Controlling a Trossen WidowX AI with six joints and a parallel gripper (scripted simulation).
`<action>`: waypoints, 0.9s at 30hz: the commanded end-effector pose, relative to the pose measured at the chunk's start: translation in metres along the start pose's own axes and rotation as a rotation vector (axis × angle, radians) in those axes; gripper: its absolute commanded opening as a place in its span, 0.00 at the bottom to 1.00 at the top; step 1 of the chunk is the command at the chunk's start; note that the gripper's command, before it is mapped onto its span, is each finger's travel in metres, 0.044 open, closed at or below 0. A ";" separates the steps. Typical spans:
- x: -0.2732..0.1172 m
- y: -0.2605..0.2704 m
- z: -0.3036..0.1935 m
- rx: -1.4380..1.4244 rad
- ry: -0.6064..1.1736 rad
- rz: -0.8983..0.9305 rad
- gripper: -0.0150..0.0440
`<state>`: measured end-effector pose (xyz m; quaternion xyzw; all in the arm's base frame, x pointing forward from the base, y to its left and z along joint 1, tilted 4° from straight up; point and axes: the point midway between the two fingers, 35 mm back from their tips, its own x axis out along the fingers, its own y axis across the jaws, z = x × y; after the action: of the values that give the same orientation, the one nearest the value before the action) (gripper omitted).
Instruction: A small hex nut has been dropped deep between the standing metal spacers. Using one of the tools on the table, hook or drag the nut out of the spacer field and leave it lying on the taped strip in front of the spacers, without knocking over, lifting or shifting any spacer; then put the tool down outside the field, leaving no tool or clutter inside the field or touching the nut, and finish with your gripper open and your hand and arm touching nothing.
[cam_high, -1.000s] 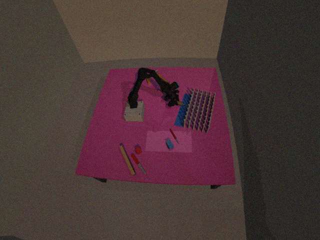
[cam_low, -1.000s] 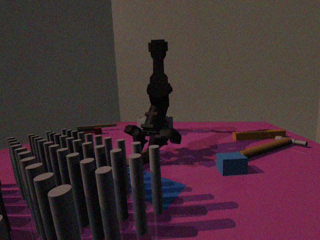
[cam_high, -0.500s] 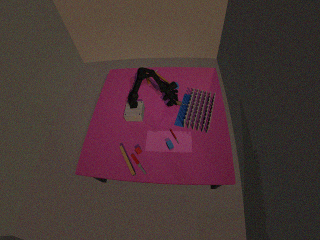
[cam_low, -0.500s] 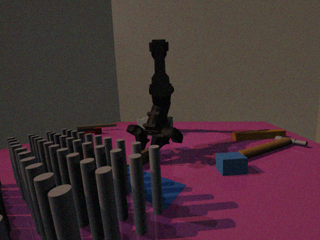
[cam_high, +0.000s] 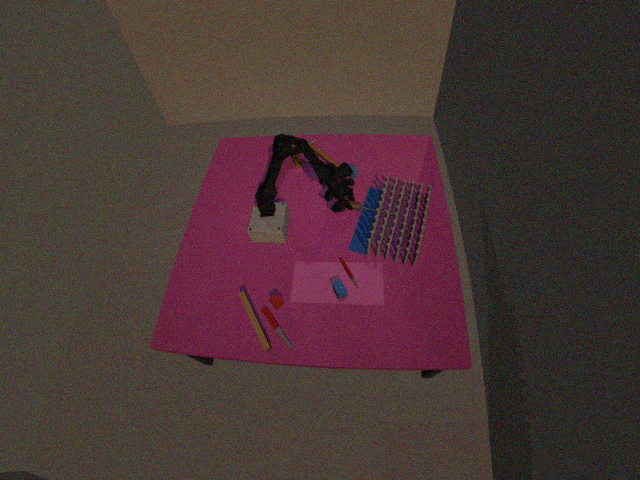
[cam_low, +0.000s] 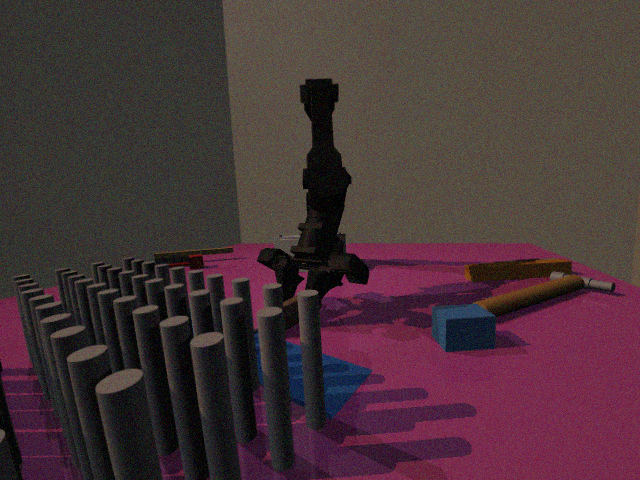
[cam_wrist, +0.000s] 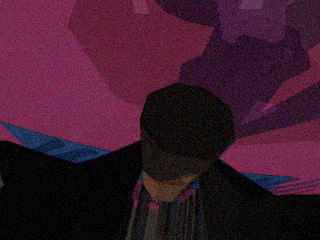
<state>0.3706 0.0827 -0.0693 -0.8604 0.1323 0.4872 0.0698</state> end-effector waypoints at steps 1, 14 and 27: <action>-0.002 0.001 0.002 0.005 0.005 0.005 0.25; -0.007 0.001 0.010 0.005 0.004 0.004 0.25; -0.012 0.001 0.019 0.005 0.003 0.004 0.25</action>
<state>0.3515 0.0887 -0.0689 -0.8598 0.1324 0.4882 0.0700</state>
